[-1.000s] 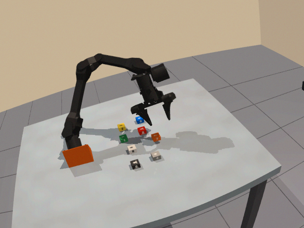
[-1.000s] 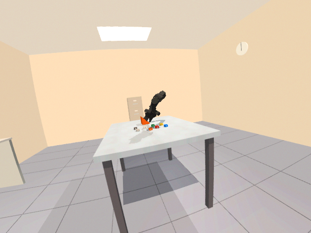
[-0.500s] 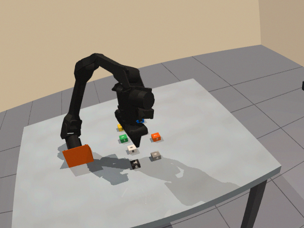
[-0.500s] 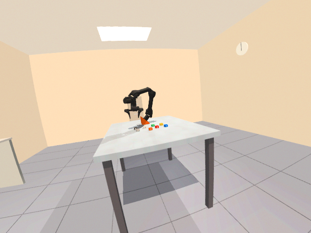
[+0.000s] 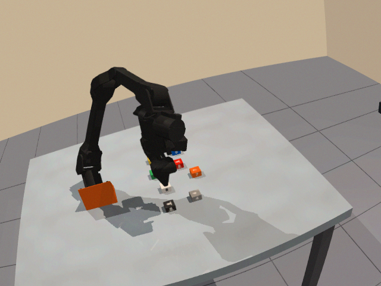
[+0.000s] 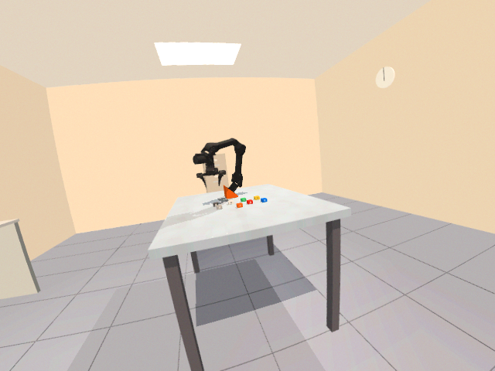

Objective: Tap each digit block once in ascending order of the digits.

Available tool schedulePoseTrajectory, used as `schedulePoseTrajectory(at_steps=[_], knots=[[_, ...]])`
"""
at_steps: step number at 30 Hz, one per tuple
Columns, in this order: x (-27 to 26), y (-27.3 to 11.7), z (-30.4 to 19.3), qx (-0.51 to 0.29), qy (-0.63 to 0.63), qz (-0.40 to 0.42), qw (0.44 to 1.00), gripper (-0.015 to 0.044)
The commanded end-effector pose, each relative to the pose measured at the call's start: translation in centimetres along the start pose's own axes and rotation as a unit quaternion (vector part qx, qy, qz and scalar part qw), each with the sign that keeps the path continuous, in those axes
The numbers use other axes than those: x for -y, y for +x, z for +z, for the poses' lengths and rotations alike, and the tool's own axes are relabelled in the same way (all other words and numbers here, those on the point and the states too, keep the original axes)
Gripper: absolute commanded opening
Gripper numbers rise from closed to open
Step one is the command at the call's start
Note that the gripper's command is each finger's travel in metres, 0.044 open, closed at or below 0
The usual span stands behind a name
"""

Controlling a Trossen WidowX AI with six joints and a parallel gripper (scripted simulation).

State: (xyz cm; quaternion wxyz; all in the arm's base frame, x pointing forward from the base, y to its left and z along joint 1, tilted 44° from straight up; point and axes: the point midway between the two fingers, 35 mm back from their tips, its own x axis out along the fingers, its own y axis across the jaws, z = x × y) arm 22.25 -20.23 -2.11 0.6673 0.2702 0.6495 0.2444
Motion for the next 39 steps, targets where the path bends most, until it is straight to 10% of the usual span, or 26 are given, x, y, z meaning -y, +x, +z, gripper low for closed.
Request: schedulePoseTrajectory(at_steps=[1, 17, 39], knots=[[-0.1, 0.0, 0.0, 0.002, 0.005, 0.003, 1.000, 0.0400], [-9.7, 0.0, 1.2, 0.002, 0.005, 0.006, 1.000, 0.0400], [-9.9, 0.0, 1.2, 0.002, 0.005, 0.006, 1.000, 0.0400]])
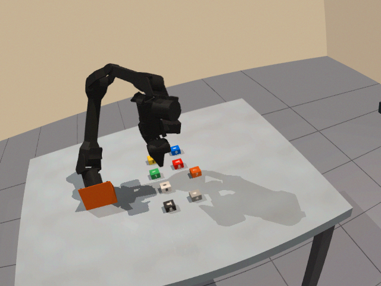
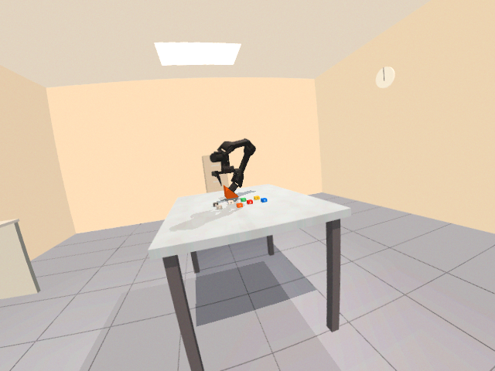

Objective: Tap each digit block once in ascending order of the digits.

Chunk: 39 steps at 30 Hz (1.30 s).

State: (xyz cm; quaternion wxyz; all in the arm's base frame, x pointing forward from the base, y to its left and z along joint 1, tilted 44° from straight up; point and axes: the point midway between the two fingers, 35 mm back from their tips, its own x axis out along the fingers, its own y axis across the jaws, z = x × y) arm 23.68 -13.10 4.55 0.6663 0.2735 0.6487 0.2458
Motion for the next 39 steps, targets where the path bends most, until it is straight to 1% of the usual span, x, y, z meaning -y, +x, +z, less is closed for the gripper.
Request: schedulePoseTrajectory(at_steps=[1, 3, 7, 9, 32, 34, 37, 39], knots=[[-0.1, 0.0, 0.0, 0.002, 0.004, 0.002, 1.000, 0.0400], [-1.1, -0.1, 0.0, 0.002, 0.004, 0.002, 1.000, 0.0400], [-6.6, -0.1, -0.9, 0.001, 0.004, 0.003, 1.000, 0.0400], [-8.3, 0.0, -1.5, 0.001, 0.004, 0.004, 1.000, 0.0400], [-8.8, 0.0, -1.4, 0.001, 0.004, 0.004, 1.000, 0.0400], [-11.1, -0.1, -0.6, 0.001, 0.005, 0.001, 1.000, 0.0400], [-16.7, -0.2, 0.4, 0.002, 0.005, 0.002, 1.000, 0.0400], [-19.3, -0.2, 0.4, 0.001, 0.004, 0.006, 1.000, 0.0400]])
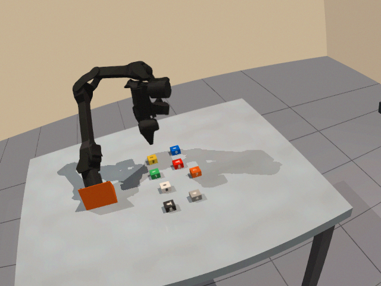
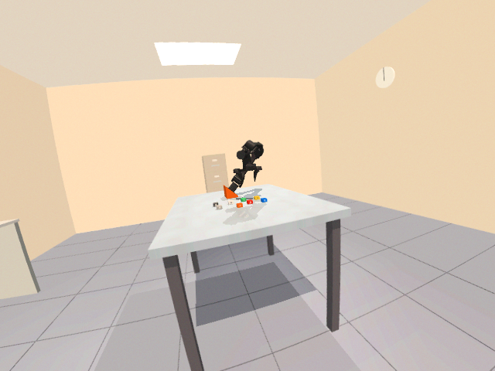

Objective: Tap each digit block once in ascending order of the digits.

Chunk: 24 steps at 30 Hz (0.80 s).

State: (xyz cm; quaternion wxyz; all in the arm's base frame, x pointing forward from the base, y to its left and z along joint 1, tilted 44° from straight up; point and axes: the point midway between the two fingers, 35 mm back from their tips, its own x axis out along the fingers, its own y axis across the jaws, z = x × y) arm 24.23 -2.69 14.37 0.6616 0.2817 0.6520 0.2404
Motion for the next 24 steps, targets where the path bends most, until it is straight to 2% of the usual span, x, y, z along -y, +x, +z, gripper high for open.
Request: schedulePoseTrajectory(at_steps=[1, 24], knots=[[-5.30, -0.10, 0.07, 0.003, -0.007, 0.005, 1.000, 0.0400], [-5.34, -0.22, 0.87, 0.003, -0.007, 0.004, 1.000, 0.0400]])
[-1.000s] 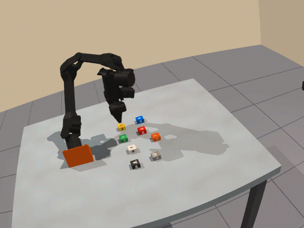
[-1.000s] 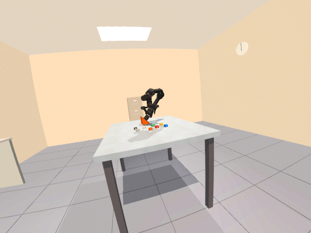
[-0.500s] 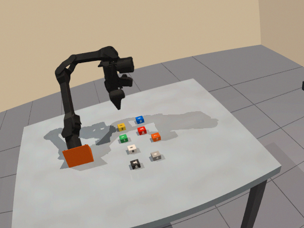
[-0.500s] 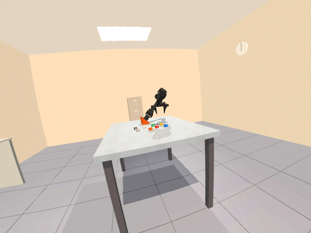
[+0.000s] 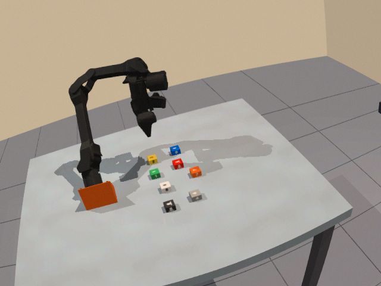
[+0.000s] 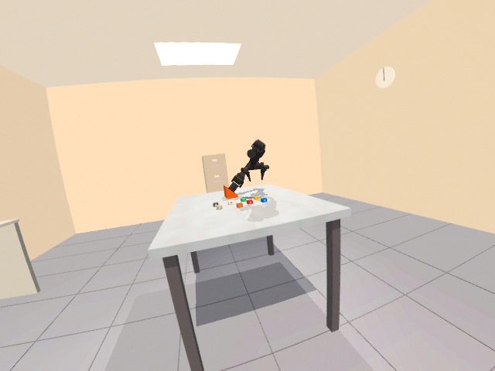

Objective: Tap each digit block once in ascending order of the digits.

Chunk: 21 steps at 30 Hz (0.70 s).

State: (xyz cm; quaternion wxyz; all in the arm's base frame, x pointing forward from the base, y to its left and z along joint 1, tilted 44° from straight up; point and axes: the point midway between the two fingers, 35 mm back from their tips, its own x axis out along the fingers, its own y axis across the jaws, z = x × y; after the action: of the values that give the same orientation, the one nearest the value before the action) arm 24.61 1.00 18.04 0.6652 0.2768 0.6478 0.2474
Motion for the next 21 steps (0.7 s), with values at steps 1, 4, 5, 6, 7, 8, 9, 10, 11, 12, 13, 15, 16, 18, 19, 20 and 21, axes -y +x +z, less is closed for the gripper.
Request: schedulePoseTrajectory(at_steps=[1, 4, 5, 6, 7, 8, 9, 10, 11, 12, 13, 15, 16, 18, 19, 20, 21], knots=[[-0.1, -0.2, 1.8, 0.001, 0.003, 0.003, 1.000, 0.0400], [-0.2, -0.3, 5.4, 0.002, 0.002, 0.002, 1.000, 0.0400], [-0.2, -0.3, 6.6, 0.002, 0.002, 0.002, 1.000, 0.0400], [-0.2, -0.2, 7.5, 0.003, 0.001, 0.003, 1.000, 0.0400], [-0.2, -0.1, 8.1, 0.003, 0.001, 0.003, 1.000, 0.0400], [-0.2, -0.1, 8.3, 0.003, 0.001, 0.003, 1.000, 0.0400], [-0.2, -0.1, 8.3, 0.003, 0.001, 0.003, 1.000, 0.0400], [-0.2, -0.1, 8.3, 0.003, 0.001, 0.003, 1.000, 0.0400], [-0.2, -0.1, 8.3, 0.003, 0.001, 0.003, 1.000, 0.0400], [-0.2, -0.1, 8.3, 0.003, 0.001, 0.003, 1.000, 0.0400], [-0.2, -0.1, 8.3, 0.003, 0.001, 0.003, 1.000, 0.0400], [-0.2, -0.1, 8.3, 0.003, 0.001, 0.003, 1.000, 0.0400], [-0.2, -0.1, 8.3, 0.003, 0.001, 0.003, 1.000, 0.0400], [-0.2, -0.1, 8.3, 0.003, 0.001, 0.003, 1.000, 0.0400], [-0.2, -0.1, 8.3, 0.003, 0.001, 0.003, 1.000, 0.0400], [-0.2, -0.1, 8.3, 0.003, 0.001, 0.003, 1.000, 0.0400], [-0.2, -0.1, 8.3, 0.003, 0.001, 0.003, 1.000, 0.0400]])
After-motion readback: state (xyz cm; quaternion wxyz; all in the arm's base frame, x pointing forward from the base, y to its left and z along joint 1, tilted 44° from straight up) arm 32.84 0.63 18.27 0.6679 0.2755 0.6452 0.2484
